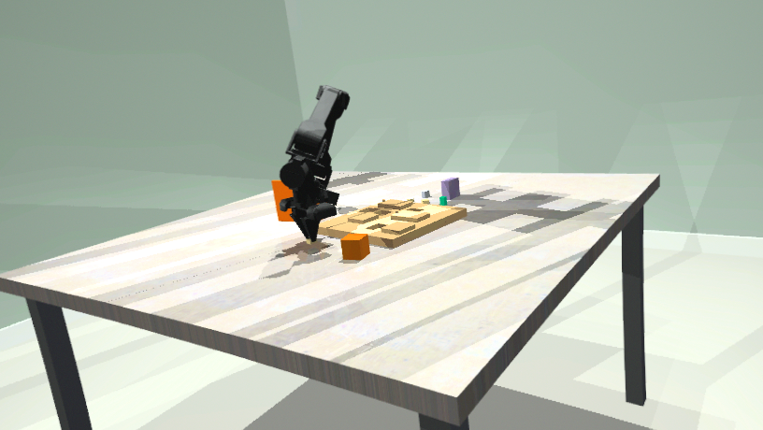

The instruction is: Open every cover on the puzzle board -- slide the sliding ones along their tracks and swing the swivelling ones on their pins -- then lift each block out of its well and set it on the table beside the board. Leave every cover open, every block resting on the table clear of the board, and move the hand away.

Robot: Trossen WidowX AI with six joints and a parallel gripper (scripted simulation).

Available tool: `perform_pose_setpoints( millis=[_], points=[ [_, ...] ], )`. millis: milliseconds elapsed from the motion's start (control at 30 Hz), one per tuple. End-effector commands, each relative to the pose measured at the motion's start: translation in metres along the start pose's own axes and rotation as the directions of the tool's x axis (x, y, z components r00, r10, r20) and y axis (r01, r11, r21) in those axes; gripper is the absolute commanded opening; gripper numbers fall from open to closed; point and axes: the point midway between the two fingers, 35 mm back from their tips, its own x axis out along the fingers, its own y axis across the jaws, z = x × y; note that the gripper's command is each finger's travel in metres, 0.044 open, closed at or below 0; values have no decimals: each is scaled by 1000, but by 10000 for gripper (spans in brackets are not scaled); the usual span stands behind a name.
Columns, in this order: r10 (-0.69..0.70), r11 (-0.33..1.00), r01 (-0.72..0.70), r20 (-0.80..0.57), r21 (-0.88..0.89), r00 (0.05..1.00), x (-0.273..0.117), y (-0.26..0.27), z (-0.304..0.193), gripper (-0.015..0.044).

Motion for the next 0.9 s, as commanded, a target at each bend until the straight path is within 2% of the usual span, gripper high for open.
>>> perform_pose_setpoints(
  millis=[0,133,600,867],
  points=[
    [-2,1000,2,4,3,1000,6,1,1,80],
    [-2,1000,2,5,3,1000,11,2,2,80],
    [1,1000,-1,1,0,1000,6,1,1,440],
    [-1,1000,1,1,2,1000,-19,-1,0,440]
  ],
)
